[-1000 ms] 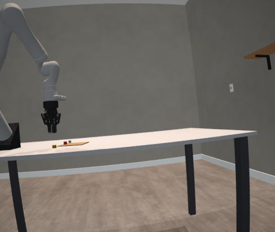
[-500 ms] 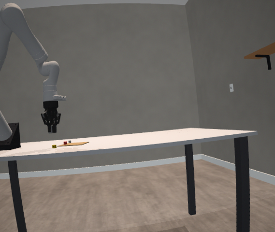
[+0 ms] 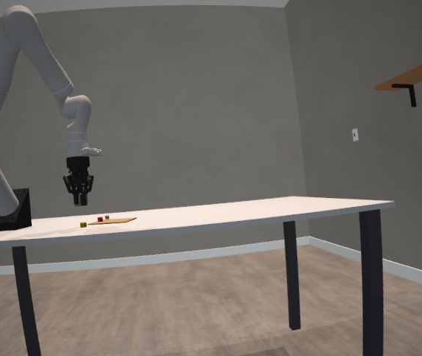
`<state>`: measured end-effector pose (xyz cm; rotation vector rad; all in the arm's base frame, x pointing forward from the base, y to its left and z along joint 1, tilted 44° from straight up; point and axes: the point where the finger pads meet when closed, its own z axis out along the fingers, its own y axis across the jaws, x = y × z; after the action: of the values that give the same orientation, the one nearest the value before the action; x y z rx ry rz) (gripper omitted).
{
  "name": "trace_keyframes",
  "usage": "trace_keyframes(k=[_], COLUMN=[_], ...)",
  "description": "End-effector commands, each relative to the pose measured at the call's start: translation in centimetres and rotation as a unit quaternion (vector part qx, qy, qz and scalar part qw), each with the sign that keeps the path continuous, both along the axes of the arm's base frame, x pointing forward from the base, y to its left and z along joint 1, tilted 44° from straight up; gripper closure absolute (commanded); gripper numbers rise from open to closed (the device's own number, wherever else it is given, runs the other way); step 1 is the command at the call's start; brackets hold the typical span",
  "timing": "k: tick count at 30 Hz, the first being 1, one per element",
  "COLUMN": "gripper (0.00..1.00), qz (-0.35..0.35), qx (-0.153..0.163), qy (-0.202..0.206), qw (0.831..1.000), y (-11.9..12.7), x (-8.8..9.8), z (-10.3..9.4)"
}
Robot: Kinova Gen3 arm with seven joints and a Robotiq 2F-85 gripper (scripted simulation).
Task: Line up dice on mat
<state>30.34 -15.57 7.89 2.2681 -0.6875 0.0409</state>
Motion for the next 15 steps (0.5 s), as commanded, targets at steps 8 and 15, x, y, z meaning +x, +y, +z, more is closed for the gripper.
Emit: trace_keyframes(k=[8,15], gripper=[0.69,0.69], qz=[0.0,0.0], qx=[0.0,0.0], qy=[0.001,0.001], qw=[1.0,1.0], y=[-0.8,-1.6], x=[-0.2,-0.4], z=[-0.9,-1.7])
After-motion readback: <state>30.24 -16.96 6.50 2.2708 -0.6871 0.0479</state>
